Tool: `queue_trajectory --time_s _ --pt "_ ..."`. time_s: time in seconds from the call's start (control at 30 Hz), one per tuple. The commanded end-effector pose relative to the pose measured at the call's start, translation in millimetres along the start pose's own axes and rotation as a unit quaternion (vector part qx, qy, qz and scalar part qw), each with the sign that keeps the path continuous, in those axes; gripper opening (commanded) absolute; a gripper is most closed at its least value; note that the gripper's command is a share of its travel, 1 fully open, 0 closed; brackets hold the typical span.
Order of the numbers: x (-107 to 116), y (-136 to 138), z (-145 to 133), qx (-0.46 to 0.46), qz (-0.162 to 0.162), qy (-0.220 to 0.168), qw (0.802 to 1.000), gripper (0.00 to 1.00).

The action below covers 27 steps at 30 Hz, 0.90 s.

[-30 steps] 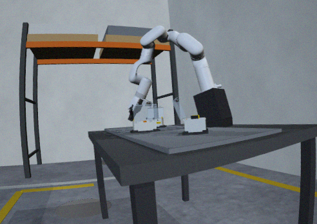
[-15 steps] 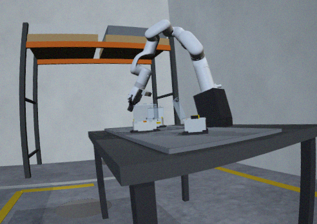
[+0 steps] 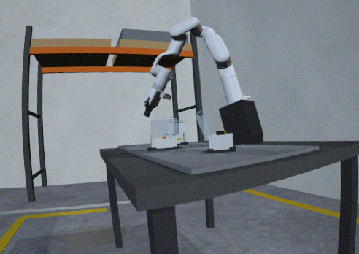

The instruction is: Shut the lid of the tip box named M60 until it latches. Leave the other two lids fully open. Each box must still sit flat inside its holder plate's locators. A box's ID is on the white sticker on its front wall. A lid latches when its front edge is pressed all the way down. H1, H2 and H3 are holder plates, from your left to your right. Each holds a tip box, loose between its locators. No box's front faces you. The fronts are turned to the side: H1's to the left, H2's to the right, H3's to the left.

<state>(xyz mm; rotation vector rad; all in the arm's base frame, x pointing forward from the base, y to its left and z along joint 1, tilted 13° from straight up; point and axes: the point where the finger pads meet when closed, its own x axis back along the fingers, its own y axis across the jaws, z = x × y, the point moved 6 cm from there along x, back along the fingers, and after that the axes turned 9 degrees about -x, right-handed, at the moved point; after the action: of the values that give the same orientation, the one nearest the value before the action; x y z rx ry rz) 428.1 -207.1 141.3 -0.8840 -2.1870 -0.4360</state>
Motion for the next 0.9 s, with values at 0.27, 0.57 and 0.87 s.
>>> queue_trajectory --time_s 0.27,0.57,0.87 --pt "4.5 1.0 -2.9 0.001 0.005 0.004 1.0 0.0" --pt "4.5 1.0 -2.9 0.001 0.005 0.004 1.0 0.0" --pt "4.3 0.0 -6.9 0.058 -0.005 0.037 0.998 0.0"
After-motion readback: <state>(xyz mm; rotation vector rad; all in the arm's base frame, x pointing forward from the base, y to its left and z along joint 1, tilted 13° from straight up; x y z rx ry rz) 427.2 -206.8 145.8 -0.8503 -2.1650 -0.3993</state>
